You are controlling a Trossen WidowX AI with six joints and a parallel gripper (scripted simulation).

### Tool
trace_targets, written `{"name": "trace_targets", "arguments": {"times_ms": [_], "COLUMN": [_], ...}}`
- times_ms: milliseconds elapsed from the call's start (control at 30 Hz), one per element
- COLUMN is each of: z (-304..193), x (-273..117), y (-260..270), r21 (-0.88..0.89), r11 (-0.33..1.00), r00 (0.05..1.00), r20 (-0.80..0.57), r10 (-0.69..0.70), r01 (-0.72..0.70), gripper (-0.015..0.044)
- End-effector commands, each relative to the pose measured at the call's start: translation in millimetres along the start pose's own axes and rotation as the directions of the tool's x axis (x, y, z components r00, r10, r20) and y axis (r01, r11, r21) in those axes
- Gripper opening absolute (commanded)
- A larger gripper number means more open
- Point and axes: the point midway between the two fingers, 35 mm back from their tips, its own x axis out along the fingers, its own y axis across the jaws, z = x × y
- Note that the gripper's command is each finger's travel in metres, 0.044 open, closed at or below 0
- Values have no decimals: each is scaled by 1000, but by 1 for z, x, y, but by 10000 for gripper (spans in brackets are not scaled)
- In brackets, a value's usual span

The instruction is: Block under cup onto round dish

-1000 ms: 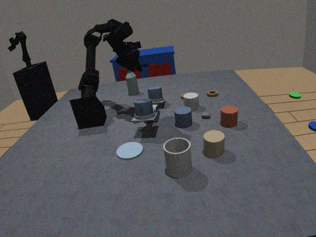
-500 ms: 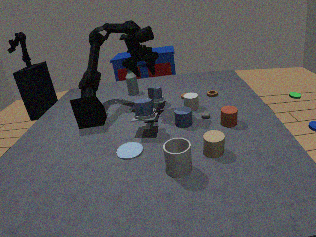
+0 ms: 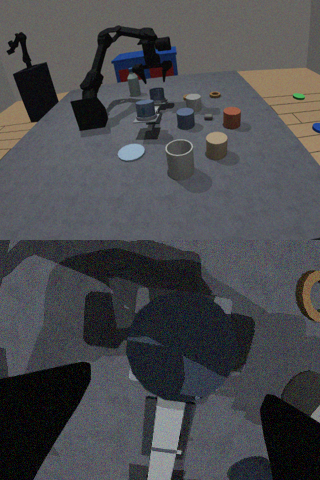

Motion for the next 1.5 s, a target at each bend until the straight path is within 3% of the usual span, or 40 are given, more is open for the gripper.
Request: {"name": "trace_targets", "arguments": {"times_ms": [0, 1467], "z": [3, 3], "x": [5, 75], "y": [-1, 0], "r21": [-44, -44], "r11": [999, 999], "r00": [1000, 1000], "r20": [-14, -11], "r10": [18, 18], "r01": [-19, -19], "gripper": [440, 440]}}
